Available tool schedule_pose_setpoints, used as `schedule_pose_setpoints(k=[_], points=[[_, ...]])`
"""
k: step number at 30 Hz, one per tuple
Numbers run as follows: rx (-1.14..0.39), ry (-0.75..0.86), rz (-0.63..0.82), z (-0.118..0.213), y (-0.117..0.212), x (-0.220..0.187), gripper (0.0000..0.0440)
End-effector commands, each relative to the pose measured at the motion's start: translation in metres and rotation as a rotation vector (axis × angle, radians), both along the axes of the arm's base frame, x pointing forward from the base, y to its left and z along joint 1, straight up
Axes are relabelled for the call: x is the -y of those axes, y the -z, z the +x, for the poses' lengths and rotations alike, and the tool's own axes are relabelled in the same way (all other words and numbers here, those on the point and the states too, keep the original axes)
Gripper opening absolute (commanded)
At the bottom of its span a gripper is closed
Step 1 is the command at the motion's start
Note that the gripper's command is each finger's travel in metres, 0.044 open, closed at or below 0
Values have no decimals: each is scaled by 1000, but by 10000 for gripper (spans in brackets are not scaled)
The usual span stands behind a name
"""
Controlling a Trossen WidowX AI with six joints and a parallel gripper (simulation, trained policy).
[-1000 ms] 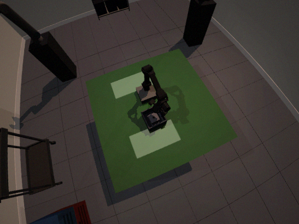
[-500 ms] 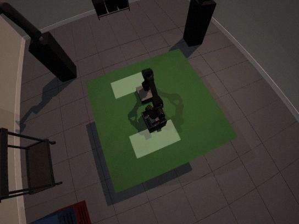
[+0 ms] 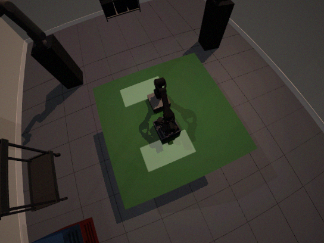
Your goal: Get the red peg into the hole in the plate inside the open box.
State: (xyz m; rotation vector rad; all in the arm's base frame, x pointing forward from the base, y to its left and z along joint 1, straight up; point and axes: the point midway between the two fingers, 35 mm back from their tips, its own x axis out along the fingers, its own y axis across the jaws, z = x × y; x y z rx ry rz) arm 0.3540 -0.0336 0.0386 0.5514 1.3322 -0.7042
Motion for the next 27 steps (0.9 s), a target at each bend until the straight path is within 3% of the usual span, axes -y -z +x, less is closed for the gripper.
schedule_pose_setpoints(k=[1,5,19,27], points=[[16,-7,23,16,-6,4,341],[32,-12,49,32,-15,4,440],[137,-65,145,85,-50,-10,440],[139,-66,146,86,-50,-10,440]])
